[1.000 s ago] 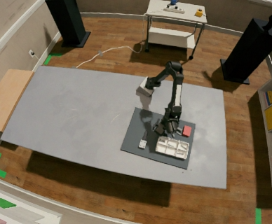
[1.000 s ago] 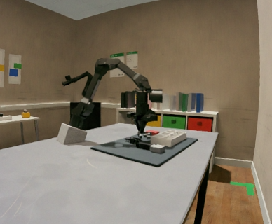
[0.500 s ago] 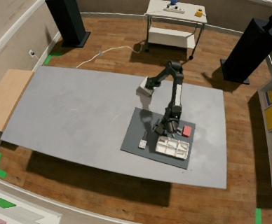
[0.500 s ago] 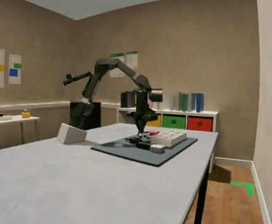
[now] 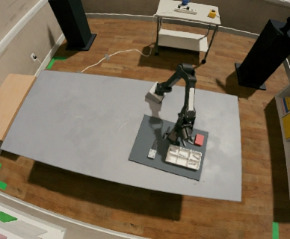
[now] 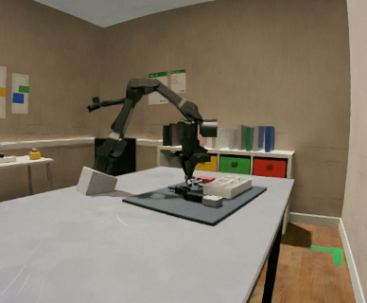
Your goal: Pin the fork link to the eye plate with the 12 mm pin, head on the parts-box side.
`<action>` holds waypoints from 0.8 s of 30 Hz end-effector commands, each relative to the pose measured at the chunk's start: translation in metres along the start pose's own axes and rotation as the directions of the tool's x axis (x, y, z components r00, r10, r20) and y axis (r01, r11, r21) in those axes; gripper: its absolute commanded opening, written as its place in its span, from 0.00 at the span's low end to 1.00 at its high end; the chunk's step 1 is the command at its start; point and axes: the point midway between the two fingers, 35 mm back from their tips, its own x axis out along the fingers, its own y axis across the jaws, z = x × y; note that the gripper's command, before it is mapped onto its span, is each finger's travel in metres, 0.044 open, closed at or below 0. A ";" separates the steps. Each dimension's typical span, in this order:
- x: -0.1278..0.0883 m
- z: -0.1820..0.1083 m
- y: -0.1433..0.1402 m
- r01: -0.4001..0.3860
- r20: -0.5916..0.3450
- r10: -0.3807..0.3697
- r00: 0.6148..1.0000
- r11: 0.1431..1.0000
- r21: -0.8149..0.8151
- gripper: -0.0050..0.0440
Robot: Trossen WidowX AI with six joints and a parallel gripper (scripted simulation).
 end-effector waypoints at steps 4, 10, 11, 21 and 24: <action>-0.006 0.002 0.000 0.021 0.018 -0.021 1.000 1.000 -0.005 0.00; 0.001 0.001 0.000 0.011 0.006 -0.011 1.000 1.000 -0.002 0.00; 0.002 0.001 0.000 0.009 0.003 -0.009 1.000 1.000 -0.001 0.00; 0.010 0.001 0.001 0.008 0.003 -0.008 1.000 1.000 -0.001 0.00; 0.013 0.001 0.001 0.008 0.003 -0.008 1.000 1.000 0.000 0.00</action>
